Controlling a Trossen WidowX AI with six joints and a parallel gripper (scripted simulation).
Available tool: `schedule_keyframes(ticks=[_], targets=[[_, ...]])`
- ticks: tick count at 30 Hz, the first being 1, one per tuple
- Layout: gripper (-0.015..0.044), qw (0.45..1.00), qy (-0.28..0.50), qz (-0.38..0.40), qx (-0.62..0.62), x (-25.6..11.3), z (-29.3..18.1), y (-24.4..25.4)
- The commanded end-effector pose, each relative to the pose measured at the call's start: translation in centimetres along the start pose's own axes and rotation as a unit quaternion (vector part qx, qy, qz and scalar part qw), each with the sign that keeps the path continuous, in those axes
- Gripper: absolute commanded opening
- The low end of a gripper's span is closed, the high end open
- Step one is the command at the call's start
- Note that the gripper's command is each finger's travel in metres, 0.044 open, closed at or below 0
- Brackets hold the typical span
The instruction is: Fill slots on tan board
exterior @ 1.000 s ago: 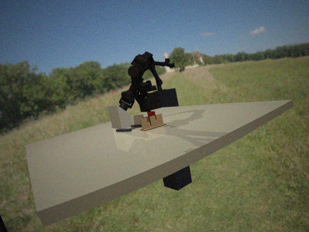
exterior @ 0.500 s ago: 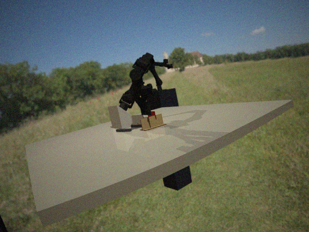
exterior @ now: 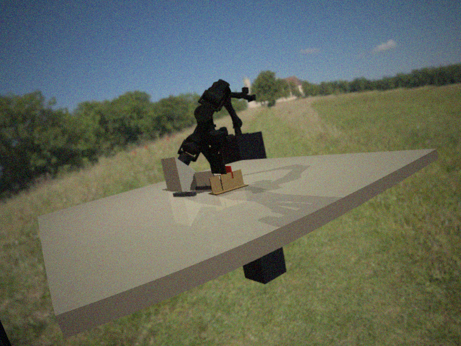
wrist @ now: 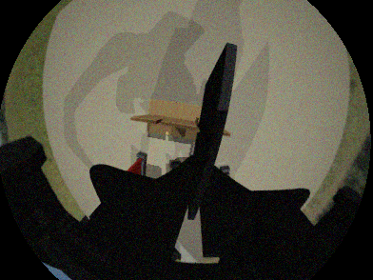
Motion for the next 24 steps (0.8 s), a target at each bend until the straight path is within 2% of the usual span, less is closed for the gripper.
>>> schedule_keyframes(ticks=[1, 24], targets=[[0.0000, 1.000, 0.000, 0.002, 0.003, 0.3, 0.0, 0.0], [0.0000, 1.000, 0.000, 0.002, 0.003, 1.6, 0.0, 0.0]])
Point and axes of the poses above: the point midway between the two fingers, 35 mm back from their tips, its own x axis out along the fingers, its own y axis across the jaws, z = x × y, the point moved 1 cm from there along -x, back along the fingers, and after that the axes turned 9 degrees about x, right-handed, at the moved point
